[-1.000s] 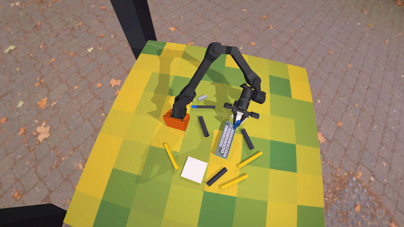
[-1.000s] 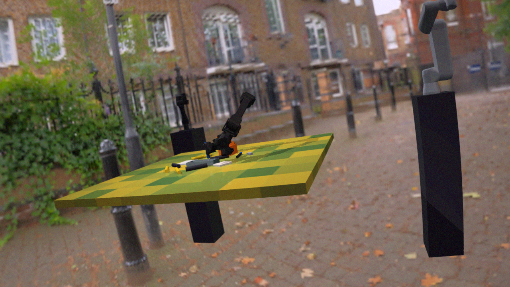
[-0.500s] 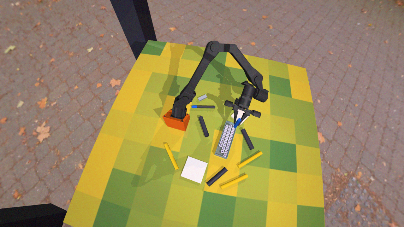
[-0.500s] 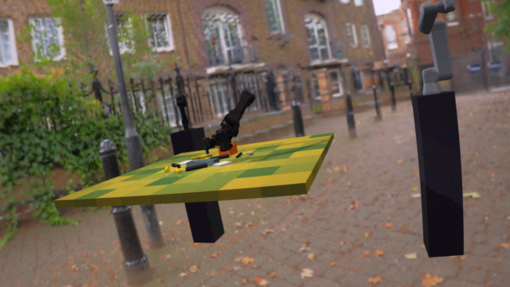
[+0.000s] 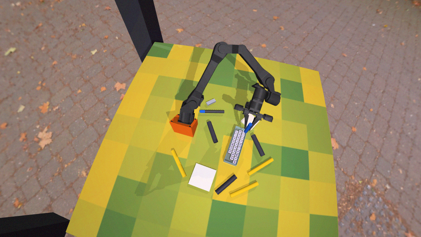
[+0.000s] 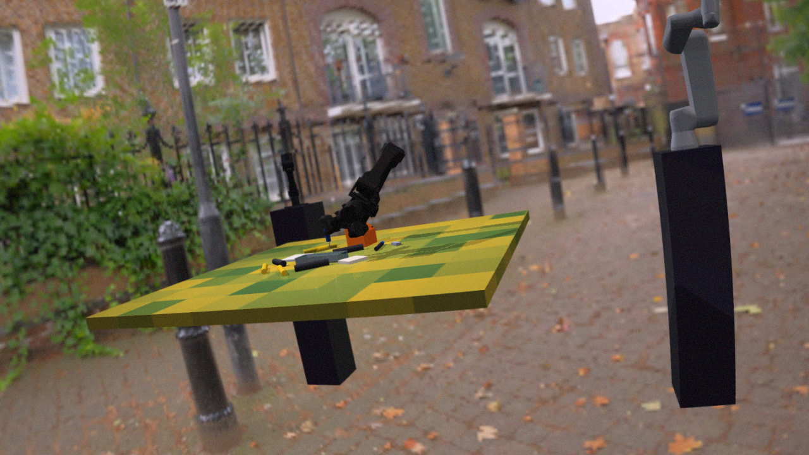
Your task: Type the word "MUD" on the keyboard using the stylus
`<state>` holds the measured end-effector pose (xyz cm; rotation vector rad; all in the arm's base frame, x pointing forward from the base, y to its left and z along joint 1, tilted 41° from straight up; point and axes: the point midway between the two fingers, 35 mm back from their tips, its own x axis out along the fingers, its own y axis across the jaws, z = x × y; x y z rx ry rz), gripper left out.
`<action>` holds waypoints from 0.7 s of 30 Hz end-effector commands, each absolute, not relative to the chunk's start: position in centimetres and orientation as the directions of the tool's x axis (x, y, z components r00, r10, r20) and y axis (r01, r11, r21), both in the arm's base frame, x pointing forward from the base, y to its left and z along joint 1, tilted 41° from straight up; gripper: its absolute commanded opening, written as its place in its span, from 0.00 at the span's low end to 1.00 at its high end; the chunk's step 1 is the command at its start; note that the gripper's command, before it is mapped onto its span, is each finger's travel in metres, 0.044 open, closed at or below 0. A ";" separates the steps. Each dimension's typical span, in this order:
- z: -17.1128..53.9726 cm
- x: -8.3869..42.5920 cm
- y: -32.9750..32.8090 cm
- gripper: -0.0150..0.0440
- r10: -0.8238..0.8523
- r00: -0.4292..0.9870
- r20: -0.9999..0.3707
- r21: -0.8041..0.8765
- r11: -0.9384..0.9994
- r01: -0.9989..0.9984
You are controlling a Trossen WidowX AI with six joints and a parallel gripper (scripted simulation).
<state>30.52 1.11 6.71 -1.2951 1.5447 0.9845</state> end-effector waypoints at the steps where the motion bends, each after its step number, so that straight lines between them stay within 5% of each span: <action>1: 6.1 30.2 0.4 0.25 -0.303 -0.085 -0.949 0.042 0.145 -0.989; 21: 0.7 25.9 -6.1 0.25 -0.311 -0.086 -0.947 0.043 0.142 -0.989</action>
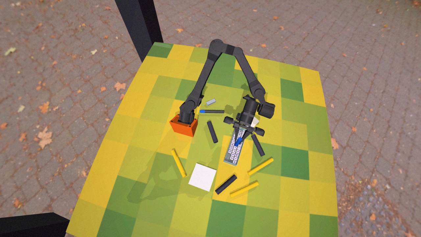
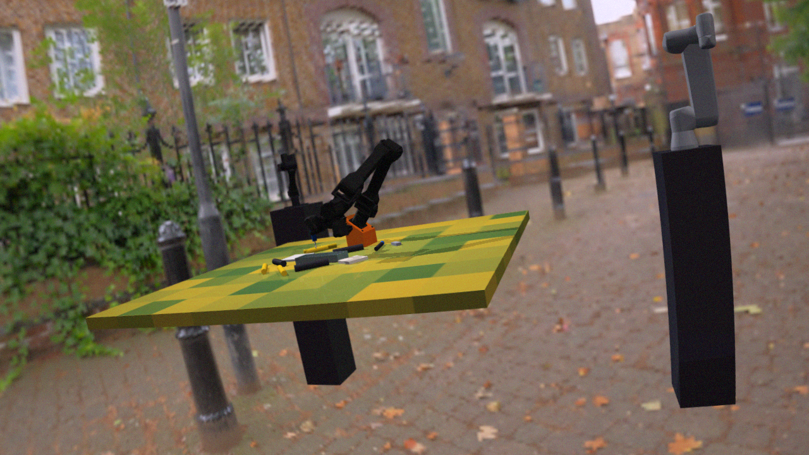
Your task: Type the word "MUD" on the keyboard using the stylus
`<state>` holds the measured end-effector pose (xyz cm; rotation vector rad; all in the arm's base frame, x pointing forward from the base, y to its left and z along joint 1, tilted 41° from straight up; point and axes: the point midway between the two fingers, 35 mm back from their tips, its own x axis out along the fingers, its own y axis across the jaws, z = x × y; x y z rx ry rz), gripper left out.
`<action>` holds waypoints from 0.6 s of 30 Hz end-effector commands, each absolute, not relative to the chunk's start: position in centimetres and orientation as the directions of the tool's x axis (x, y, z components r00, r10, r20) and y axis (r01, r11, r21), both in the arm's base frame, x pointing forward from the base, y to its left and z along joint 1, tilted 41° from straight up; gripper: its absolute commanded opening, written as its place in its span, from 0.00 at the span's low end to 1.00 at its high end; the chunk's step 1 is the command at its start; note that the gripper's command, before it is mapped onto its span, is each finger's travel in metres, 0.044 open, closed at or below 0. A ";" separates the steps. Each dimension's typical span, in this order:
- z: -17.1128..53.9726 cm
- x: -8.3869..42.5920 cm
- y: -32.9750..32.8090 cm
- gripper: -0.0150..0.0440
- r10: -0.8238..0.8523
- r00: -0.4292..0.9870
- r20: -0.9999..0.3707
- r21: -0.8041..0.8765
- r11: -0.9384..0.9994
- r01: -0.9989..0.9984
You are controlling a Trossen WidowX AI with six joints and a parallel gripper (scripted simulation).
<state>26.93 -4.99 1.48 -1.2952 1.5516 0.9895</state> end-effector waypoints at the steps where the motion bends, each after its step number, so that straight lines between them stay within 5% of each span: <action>1: 0.5 25.6 -6.3 0.25 -0.311 -0.086 -0.946 0.043 0.142 -0.989; 18: -1.4 25.3 -5.4 0.25 -0.311 -0.087 -0.946 0.044 0.142 -0.989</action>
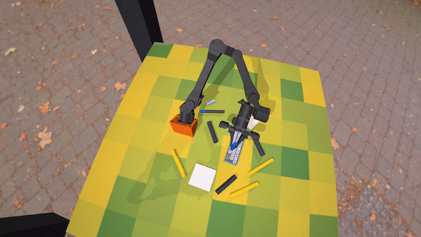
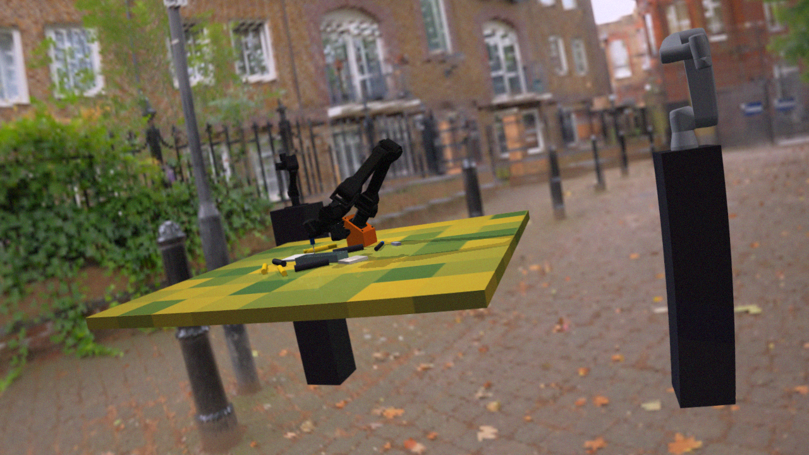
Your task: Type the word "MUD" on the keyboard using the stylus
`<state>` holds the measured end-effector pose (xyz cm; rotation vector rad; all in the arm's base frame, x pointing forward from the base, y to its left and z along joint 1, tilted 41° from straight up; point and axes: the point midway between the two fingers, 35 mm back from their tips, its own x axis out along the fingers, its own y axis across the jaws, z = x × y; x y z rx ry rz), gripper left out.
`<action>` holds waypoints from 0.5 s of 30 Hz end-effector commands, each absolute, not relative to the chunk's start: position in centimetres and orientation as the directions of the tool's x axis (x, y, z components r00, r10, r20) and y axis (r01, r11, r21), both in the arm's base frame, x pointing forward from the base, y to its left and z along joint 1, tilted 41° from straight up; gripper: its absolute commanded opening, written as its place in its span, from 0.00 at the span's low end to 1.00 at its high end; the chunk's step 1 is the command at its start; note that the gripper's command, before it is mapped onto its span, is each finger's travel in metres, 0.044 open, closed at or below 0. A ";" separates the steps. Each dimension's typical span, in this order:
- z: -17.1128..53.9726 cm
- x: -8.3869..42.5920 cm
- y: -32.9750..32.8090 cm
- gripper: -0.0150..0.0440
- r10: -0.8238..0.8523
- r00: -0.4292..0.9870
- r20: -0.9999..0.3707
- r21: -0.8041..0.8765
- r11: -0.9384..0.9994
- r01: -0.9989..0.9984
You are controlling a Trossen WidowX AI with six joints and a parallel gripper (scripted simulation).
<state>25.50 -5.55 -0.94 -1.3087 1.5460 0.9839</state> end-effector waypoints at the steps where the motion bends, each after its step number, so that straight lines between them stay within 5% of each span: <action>1: -1.4 25.3 -5.4 0.25 -0.311 -0.087 -0.946 0.044 0.142 -0.989; 5: -1.6 25.3 -5.2 0.39 -0.311 -0.087 -0.946 0.044 0.142 -0.989; 15: -1.8 25.3 -5.1 0.39 -0.311 -0.087 -0.946 0.044 0.142 -0.989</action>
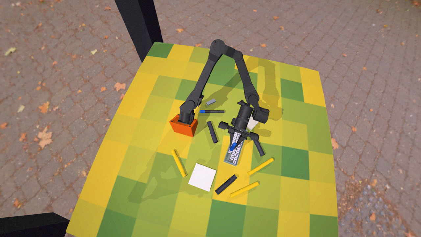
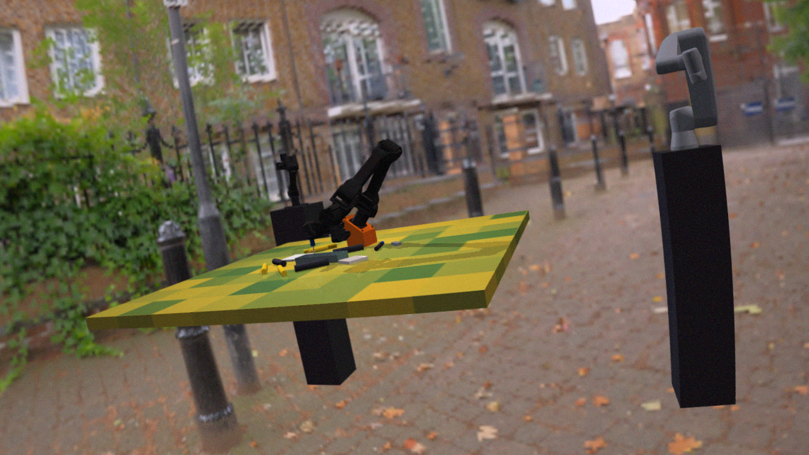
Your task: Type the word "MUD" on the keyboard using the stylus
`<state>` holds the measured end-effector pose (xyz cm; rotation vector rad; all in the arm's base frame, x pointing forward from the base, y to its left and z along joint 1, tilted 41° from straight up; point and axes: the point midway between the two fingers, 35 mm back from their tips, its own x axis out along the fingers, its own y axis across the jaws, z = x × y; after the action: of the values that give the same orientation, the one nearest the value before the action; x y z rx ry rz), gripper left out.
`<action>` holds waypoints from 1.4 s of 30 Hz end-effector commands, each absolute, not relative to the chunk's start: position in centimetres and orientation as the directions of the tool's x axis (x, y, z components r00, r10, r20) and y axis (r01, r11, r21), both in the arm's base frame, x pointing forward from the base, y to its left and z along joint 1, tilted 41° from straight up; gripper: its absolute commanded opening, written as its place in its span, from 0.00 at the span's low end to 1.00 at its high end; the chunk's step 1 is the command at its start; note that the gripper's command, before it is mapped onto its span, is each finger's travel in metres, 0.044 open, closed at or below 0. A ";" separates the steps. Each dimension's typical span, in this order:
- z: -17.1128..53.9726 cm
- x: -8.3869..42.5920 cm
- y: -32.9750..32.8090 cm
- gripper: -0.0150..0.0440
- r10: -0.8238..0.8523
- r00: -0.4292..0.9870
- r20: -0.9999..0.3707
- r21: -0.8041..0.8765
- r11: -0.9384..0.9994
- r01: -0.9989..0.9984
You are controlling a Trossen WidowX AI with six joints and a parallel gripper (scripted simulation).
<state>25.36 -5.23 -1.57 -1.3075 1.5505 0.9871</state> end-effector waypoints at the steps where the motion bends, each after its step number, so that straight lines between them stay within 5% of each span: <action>1: -1.8 25.3 -5.1 0.39 -0.311 -0.087 -0.946 0.044 0.142 -0.989; 42: -3.0 25.4 -4.1 0.39 -0.310 -0.087 -0.947 0.045 0.142 -0.989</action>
<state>25.45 -4.21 -2.73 -1.3090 1.5511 0.9858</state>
